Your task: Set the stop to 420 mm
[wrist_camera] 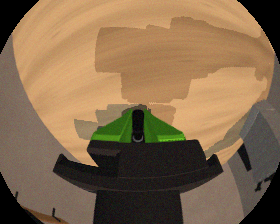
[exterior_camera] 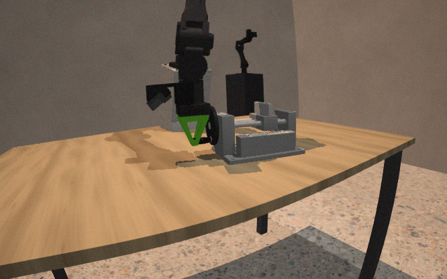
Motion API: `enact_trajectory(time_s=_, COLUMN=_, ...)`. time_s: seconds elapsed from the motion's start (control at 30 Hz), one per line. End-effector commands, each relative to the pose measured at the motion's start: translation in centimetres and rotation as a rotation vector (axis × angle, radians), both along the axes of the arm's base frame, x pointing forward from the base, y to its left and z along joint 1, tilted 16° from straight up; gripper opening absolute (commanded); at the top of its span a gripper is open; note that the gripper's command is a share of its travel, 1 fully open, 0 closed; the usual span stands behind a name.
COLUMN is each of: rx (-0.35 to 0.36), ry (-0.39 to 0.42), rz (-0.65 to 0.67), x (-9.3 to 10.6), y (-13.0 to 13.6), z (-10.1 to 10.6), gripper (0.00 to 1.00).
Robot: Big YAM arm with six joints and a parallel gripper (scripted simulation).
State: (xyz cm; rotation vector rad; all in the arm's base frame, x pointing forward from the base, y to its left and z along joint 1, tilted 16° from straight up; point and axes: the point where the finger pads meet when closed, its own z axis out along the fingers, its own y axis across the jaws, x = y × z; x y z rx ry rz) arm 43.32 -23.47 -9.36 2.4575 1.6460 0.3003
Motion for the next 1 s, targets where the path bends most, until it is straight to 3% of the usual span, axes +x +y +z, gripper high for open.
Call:
enact_trajectory(time_s=0.0, rx=-0.013, ry=-0.023, rz=0.001, x=2.7, y=-0.6, z=0.8, gripper=0.06)
enact_trajectory(time_s=0.97, rx=-0.024, ry=-0.045, rz=0.001, x=4.1, y=-1.2, z=3.0, gripper=0.06)
